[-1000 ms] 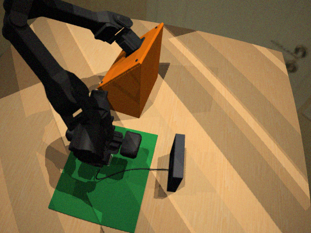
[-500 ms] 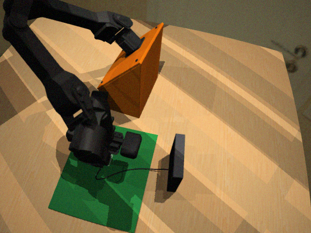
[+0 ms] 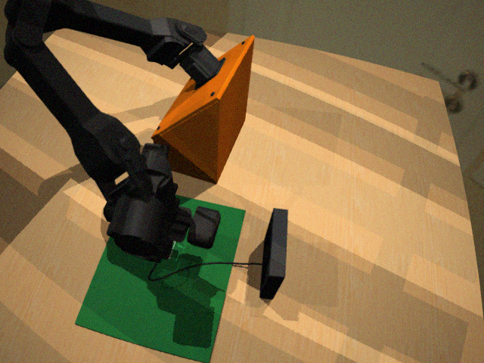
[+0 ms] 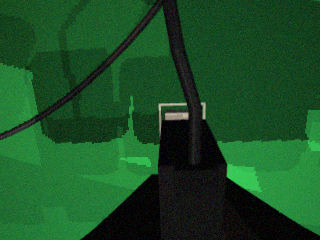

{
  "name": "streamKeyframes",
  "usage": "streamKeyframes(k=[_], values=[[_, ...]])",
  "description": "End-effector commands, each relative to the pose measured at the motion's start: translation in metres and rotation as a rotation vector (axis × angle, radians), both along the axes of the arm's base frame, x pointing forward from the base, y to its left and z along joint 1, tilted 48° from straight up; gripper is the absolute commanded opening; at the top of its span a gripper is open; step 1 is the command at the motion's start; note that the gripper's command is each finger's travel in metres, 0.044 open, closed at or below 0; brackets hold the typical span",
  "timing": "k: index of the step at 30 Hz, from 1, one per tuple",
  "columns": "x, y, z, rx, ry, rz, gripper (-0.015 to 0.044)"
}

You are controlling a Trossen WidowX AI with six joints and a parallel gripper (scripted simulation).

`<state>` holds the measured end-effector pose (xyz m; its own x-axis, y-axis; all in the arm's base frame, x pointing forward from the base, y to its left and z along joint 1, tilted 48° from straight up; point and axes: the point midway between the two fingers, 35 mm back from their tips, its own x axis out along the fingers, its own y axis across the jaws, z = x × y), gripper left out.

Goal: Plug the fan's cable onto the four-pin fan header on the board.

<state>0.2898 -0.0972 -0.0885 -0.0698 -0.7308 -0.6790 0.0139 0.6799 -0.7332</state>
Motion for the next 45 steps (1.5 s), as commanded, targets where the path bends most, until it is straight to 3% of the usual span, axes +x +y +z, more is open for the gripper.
streamKeyframes(k=[1, 20, 30, 37, 45], values=[[0.0, -0.003, -0.002, -0.003, 0.002, 0.002, 0.0], [-0.001, -0.011, -0.009, -0.003, 0.002, 0.002, 0.0], [-0.001, -0.008, -0.008, -0.003, 0.0, 0.003, 0.026], [0.004, 0.031, 0.027, 0.0, 0.001, 0.002, 0.026], [0.002, 0.033, 0.03, 0.0, 0.001, 0.002, 0.026]])
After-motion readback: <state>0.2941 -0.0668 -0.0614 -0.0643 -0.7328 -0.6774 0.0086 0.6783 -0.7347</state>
